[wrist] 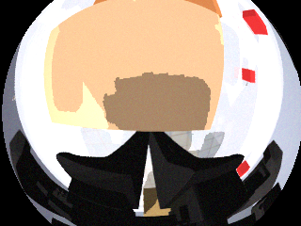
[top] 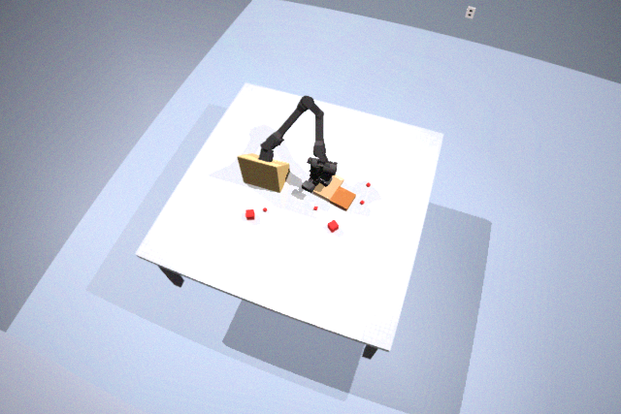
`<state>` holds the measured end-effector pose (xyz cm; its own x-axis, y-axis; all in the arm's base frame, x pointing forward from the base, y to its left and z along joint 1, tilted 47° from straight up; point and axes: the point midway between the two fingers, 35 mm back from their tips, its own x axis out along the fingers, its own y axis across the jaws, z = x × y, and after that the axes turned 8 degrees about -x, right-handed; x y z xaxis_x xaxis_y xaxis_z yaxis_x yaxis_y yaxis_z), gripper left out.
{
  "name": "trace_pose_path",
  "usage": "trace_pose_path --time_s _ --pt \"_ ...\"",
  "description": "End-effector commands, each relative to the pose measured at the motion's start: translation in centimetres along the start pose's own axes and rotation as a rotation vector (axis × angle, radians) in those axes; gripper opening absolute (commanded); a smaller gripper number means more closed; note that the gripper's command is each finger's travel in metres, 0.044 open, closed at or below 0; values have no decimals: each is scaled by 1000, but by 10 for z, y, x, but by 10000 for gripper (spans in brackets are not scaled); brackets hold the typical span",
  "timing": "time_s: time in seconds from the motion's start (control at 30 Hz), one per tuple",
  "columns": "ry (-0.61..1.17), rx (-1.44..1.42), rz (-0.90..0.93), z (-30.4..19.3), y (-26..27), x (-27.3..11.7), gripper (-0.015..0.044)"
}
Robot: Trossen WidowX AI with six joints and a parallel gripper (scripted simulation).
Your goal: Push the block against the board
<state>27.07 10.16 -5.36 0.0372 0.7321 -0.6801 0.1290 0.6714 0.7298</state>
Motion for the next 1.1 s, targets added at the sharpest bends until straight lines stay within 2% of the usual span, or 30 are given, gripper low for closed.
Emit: trace_pose_path --time_s 0.0,1.07 --pt "-9 -13 1 -1 2 -1 0" --pt "-8 -18 0 -42 5 -7 0"
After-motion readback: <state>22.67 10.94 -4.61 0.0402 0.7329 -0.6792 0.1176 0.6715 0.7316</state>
